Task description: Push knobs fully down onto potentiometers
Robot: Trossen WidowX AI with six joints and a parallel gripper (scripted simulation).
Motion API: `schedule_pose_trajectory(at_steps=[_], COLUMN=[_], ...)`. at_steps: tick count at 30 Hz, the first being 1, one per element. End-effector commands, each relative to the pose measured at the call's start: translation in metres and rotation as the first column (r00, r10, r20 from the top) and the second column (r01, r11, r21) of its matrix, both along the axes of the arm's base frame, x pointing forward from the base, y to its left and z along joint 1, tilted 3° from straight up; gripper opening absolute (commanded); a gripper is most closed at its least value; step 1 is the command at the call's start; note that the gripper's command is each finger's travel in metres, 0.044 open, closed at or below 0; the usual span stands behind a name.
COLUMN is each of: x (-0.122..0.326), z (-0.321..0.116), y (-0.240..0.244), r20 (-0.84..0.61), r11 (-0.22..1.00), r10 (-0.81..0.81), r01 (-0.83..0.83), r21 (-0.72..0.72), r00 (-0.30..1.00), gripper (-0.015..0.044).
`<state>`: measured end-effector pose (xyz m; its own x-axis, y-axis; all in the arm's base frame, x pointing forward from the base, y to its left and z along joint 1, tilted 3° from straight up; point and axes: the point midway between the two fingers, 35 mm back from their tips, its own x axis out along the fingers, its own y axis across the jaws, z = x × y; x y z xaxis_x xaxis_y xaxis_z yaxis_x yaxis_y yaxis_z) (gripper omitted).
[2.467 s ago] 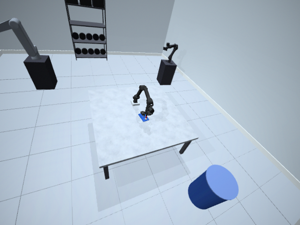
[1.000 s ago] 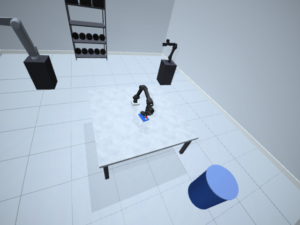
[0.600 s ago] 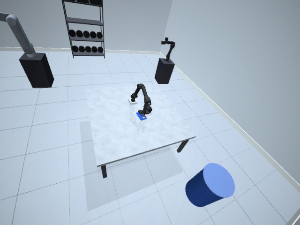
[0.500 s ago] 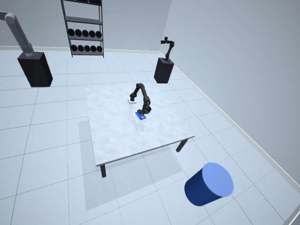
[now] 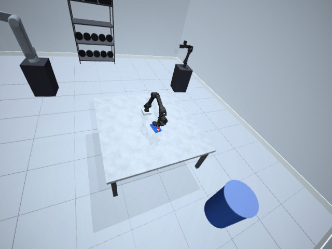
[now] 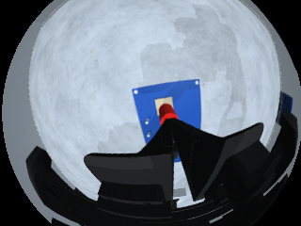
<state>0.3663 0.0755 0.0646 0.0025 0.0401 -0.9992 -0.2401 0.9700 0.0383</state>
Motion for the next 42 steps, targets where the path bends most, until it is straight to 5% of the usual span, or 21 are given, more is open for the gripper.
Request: schedule_pose_trajectory(at_steps=[1,42], x=[0.0021,0.002], z=[-0.0125,-0.0199], y=[0.0016,0.0019], r20=[-0.009,-0.009], r11=[1.0,1.0], r10=[-0.003,-0.003], r01=[0.003,0.003], r21=[0.001,0.001], r00=[1.0,1.0], gripper=[0.0,0.0])
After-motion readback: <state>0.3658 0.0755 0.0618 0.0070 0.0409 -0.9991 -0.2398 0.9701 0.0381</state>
